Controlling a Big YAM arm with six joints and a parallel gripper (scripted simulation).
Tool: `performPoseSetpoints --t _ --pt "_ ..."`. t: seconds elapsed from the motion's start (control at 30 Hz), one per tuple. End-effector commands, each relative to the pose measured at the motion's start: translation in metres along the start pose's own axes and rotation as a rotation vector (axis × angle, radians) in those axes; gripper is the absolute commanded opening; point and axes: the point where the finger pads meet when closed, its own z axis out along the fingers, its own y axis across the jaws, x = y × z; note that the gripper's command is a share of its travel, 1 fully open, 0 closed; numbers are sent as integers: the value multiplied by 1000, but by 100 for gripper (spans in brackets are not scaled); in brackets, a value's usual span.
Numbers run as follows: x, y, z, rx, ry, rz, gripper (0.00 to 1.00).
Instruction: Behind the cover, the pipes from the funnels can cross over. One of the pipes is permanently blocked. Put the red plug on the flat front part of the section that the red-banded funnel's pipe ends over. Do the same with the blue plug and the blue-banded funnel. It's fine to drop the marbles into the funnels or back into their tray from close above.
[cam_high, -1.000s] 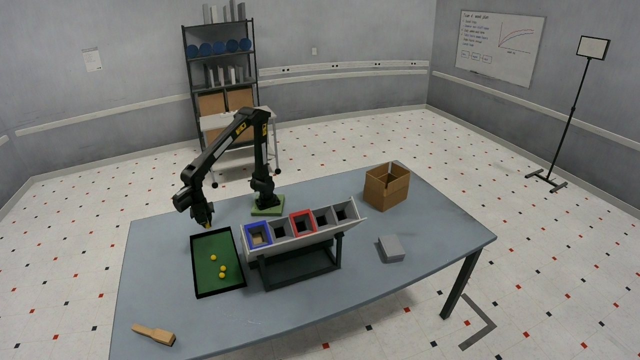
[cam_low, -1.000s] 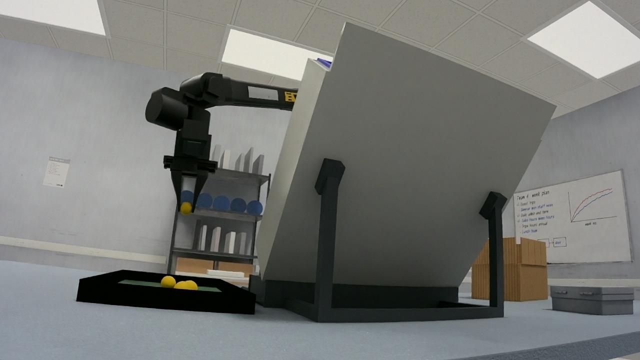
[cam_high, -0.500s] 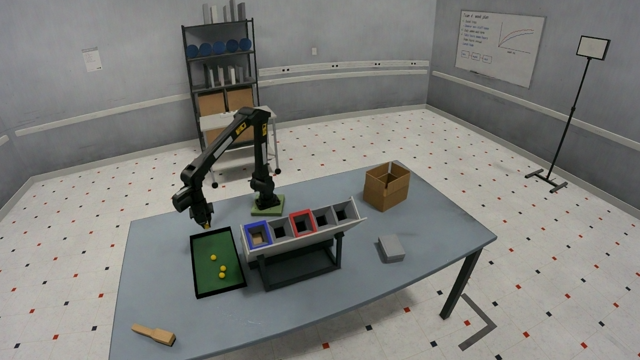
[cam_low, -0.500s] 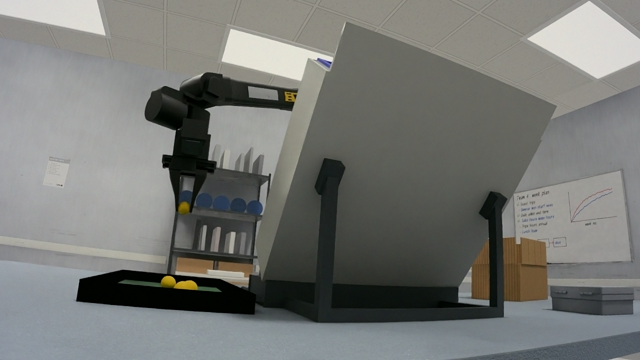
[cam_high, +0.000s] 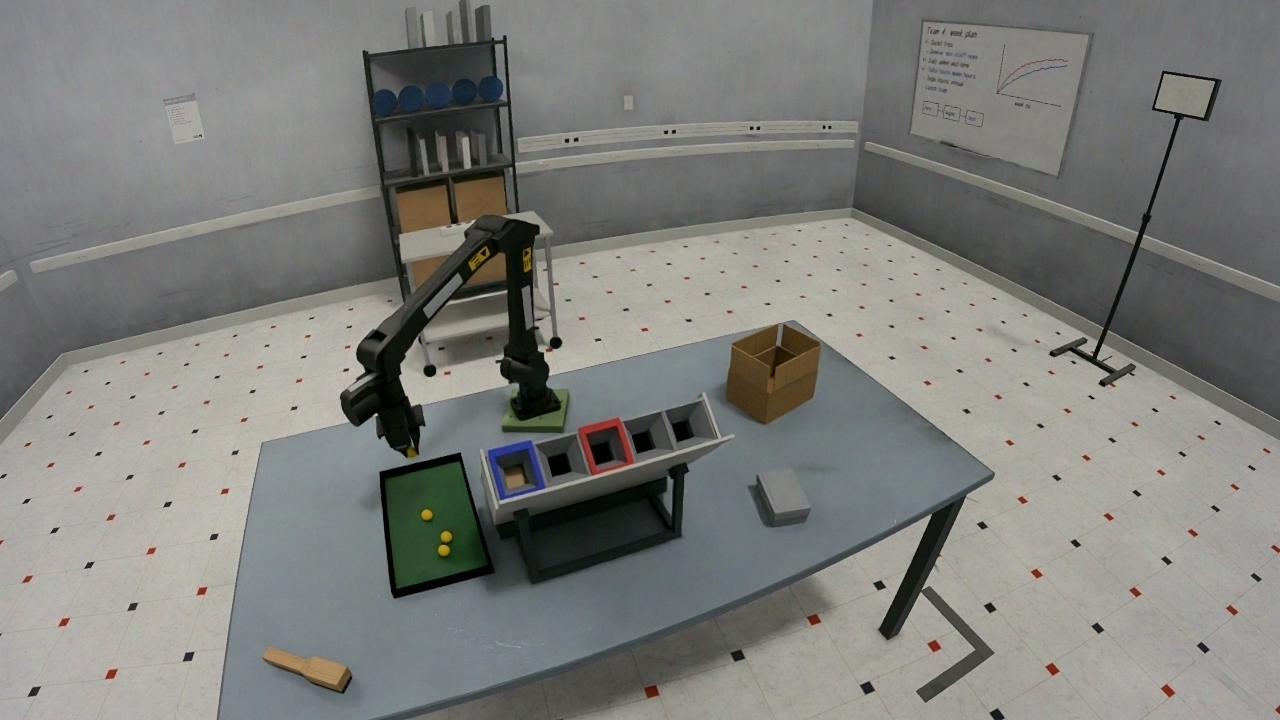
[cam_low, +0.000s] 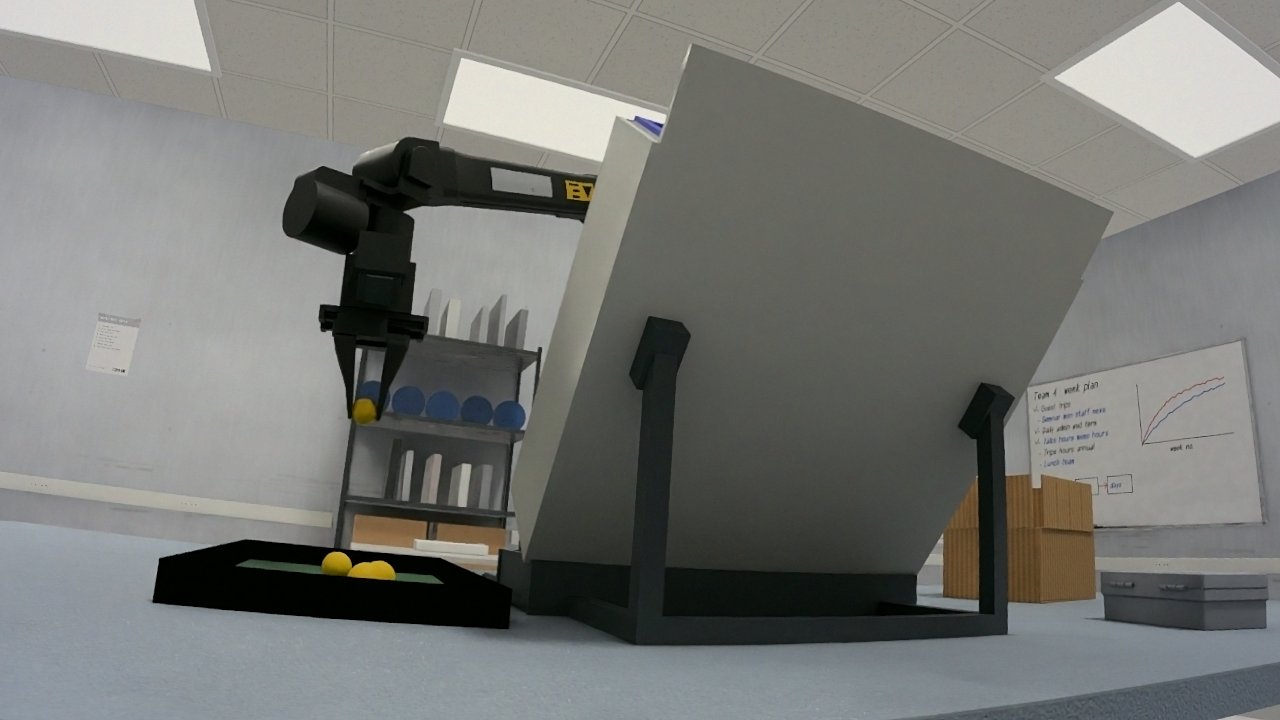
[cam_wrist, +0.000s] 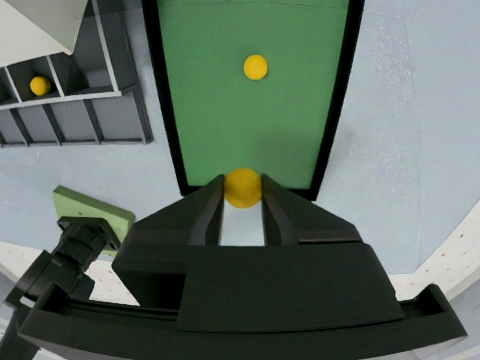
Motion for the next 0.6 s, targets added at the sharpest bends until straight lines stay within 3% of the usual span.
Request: performPoseSetpoints --t 0.0,0.57 --pt "-10 -18 -18 28 -21 -1 0" --pt "-56 0 -48 68 -48 -4 0"
